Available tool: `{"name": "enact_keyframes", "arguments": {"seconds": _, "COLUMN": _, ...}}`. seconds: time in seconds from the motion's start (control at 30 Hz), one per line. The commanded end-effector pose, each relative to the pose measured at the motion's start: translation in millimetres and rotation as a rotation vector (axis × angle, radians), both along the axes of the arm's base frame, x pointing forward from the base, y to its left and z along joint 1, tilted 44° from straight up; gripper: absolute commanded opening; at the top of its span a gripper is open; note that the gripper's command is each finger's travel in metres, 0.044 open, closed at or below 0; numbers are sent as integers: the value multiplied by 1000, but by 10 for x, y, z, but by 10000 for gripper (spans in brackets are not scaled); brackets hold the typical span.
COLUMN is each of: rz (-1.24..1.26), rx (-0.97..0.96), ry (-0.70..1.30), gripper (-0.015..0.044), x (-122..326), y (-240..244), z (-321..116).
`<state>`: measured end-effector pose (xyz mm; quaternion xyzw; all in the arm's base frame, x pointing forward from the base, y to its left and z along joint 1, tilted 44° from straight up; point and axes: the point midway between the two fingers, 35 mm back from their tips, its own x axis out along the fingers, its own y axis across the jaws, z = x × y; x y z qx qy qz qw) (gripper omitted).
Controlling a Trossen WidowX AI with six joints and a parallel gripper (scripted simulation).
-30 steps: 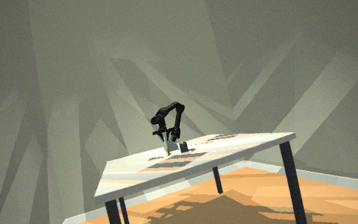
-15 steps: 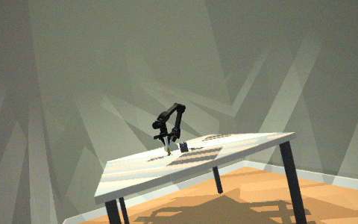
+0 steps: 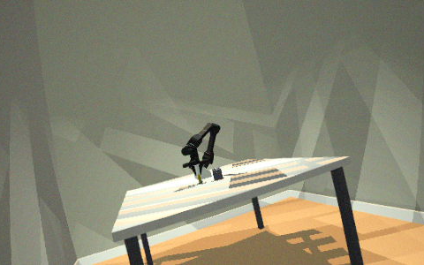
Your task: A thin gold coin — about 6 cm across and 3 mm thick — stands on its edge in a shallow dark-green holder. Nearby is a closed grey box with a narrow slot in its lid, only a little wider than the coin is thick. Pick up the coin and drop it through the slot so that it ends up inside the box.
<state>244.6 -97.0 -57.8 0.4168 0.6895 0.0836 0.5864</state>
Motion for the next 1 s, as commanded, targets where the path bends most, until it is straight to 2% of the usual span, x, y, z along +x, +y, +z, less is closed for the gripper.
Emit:
{"name": "enact_keyframes", "arguments": {"seconds": 0.0, "rz": -3, "rx": 11, "ry": 10, "gripper": 161, "x": -15, "y": 74, "z": -69}}
{"name": "enact_keyframes", "arguments": {"seconds": 0.9, "rz": -2, "rx": 15, "ry": 9, "gripper": 161, "x": -27, "y": 363, "z": -347}}
{"name": "enact_keyframes", "arguments": {"seconds": 0.97, "rz": -2, "rx": 15, "ry": 9, "gripper": 108, "x": -27, "y": 363, "z": -347}}
